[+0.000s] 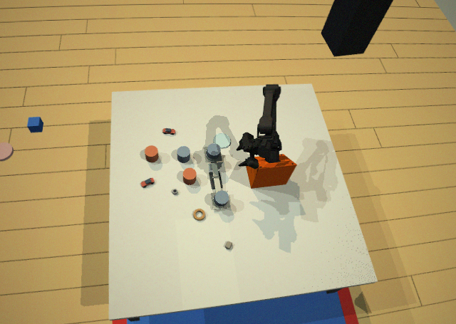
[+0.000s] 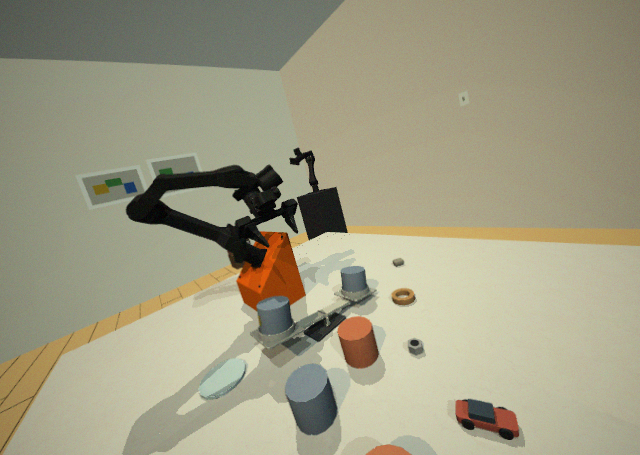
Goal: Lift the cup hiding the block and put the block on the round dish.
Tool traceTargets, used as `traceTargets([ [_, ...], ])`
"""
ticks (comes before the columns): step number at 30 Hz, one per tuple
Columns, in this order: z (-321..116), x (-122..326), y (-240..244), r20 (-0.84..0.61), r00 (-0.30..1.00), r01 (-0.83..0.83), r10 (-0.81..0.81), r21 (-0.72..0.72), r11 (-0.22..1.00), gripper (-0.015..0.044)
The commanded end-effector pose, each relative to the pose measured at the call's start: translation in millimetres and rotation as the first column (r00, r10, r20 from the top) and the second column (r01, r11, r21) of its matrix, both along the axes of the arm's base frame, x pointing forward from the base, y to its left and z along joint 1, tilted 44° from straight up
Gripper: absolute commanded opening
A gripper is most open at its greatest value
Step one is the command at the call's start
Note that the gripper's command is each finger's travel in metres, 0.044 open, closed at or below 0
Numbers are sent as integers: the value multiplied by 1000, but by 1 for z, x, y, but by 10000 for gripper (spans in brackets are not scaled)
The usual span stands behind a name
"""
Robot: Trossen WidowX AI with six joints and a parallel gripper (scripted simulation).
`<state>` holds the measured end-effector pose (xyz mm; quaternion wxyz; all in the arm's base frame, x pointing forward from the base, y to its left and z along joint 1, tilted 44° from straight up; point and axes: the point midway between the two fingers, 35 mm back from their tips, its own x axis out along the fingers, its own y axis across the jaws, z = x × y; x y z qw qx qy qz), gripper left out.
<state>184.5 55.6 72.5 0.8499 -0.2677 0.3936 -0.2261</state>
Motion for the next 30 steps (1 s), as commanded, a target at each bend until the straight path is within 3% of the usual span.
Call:
traceTargets([
  [1, -5, 10, 8, 21, 995, 100, -101, 65, 993, 440],
  [15, -38, 44, 20, 72, 866, 461, -495, 270, 846, 440],
  [30, -90, 84, 22, 102, 543, 715, -833, 464, 523, 440],
])
